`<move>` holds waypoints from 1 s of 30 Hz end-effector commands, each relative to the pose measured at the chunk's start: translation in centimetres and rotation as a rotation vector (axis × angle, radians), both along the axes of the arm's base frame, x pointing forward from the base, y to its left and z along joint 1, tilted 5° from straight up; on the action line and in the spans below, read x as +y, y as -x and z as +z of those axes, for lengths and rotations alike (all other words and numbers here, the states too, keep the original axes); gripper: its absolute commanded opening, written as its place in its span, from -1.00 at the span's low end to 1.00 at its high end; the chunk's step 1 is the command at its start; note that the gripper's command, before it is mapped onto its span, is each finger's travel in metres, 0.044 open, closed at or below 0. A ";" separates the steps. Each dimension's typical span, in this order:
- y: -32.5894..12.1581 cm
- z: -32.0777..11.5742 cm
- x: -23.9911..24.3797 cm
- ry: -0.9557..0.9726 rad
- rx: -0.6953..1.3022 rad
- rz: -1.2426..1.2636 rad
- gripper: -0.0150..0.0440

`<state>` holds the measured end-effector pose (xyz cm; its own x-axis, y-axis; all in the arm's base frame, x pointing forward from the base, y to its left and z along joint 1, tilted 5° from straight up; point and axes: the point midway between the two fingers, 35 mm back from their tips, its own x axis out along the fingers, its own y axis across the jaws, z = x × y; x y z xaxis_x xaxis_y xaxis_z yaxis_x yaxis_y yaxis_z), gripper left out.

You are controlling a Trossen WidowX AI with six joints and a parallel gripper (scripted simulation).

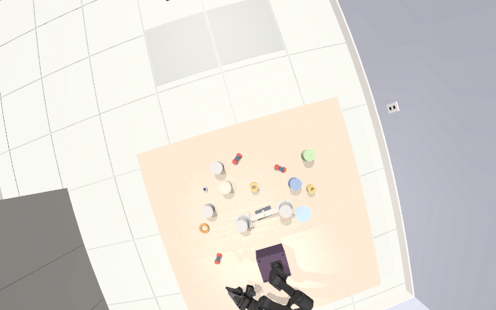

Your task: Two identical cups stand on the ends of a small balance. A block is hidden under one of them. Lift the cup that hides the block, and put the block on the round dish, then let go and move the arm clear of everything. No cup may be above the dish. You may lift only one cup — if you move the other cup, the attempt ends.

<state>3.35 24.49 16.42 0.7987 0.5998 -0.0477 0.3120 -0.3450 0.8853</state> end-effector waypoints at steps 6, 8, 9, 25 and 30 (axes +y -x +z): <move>-2.2 -0.1 0.3 0.138 -0.060 -0.030 1.00; -3.1 -0.2 0.4 0.201 -0.084 -0.042 1.00; -3.6 -0.2 0.4 0.232 -0.095 -0.048 1.00; -11.9 -1.1 -1.6 0.758 -0.208 -0.104 1.00; -14.4 -1.5 -3.2 0.922 -0.217 -0.099 1.00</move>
<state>16.58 21.98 14.88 0.8911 0.3509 -0.2878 0.1164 0.4362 0.8923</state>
